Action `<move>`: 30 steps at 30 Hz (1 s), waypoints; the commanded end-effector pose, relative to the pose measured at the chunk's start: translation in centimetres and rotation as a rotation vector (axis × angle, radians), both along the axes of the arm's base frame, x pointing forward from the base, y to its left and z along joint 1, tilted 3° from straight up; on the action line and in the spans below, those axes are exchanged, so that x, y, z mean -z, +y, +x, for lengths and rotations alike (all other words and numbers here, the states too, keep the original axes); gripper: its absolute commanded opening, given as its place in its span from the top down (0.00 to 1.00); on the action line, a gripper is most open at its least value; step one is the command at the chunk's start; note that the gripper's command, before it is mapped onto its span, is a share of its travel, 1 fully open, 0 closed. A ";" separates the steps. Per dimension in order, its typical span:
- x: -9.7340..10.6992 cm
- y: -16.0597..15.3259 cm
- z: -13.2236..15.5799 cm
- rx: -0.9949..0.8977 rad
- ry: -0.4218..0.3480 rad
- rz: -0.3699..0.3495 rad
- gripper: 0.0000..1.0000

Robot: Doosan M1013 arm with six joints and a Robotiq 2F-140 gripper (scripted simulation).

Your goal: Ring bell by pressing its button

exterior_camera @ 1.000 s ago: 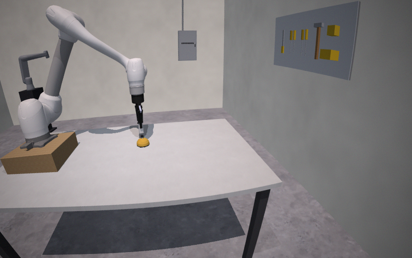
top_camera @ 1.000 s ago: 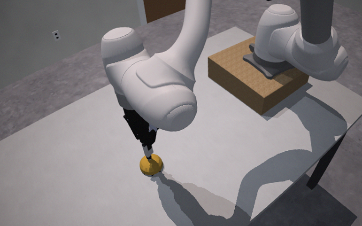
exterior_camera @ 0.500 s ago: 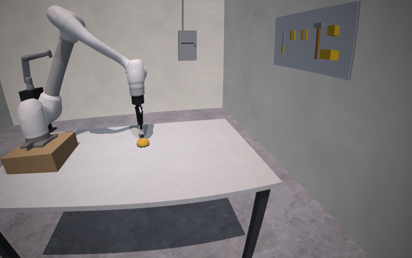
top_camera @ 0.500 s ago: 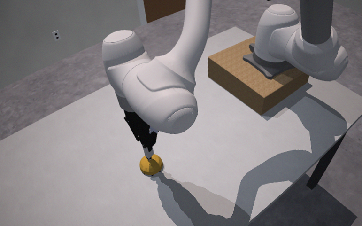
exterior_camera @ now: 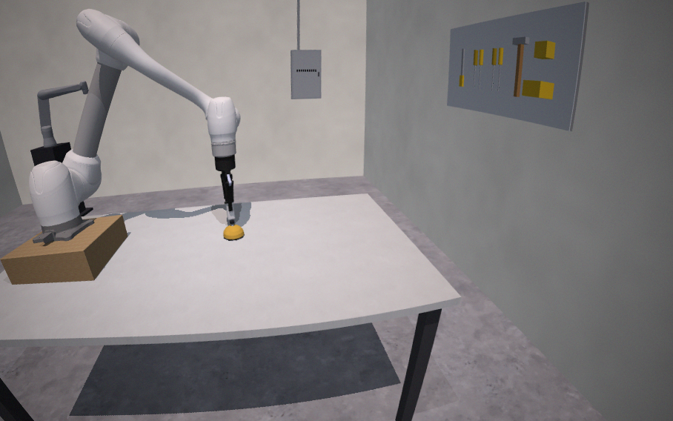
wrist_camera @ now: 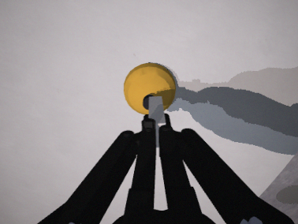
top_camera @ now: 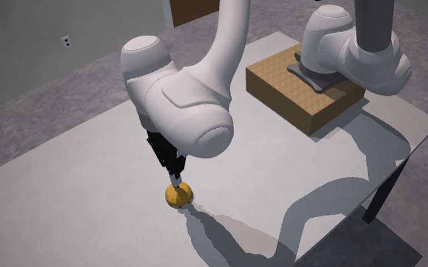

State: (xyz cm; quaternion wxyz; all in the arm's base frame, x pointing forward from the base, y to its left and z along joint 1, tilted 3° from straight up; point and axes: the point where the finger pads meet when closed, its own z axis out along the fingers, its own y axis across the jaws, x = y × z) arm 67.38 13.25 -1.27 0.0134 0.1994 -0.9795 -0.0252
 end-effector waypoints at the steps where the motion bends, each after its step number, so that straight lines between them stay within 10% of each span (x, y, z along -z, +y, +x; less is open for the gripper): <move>1: 0.0 0.0 0.0 0.000 0.000 0.000 1.00; 30: 0.5 0.0 0.0 0.000 0.000 0.000 1.00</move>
